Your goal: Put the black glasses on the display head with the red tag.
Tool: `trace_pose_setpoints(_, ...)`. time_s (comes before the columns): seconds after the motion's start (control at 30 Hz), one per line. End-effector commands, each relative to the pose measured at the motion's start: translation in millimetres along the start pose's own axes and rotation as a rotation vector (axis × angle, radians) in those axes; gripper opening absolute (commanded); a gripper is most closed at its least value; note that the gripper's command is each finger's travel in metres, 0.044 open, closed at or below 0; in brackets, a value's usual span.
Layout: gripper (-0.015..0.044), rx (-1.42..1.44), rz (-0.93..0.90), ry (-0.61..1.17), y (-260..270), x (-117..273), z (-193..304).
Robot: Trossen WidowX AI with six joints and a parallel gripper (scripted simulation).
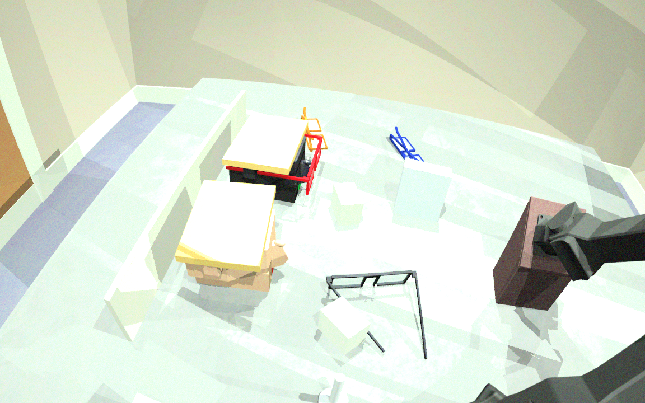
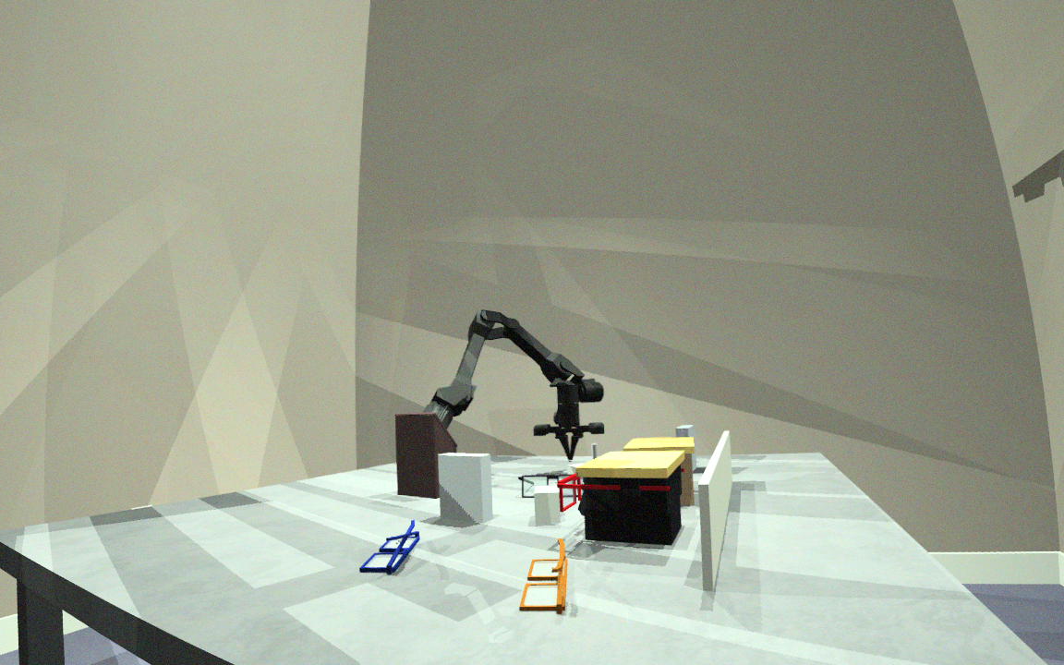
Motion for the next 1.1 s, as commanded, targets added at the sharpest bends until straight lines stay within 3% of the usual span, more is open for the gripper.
trace_pose_setpoints(0.0,0.0,0.01,0.005,-0.009,16,23,-6)
trace_pose_setpoints(0.23,0.0,0.009,0.004,-0.008,41,51,-11)
trace_pose_setpoints(0.5,0.02,0.014,0.02,-0.013,36,51,-13)
trace_pose_setpoints(0.93,0.02,-0.008,0.019,-0.011,35,50,-12)
trace_pose_setpoints(1.07,0.02,-0.441,0.007,0.031,27,41,20)
Point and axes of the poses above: the point midway between the two fingers, 35 mm back from their tips, its own x axis back along the fingers, its own y axis across the jaws, z = x × y, the point moved 10 cm from there along x, back along the fingers, and after that the axes turned 15 degrees about x, right-handed, at the moved point
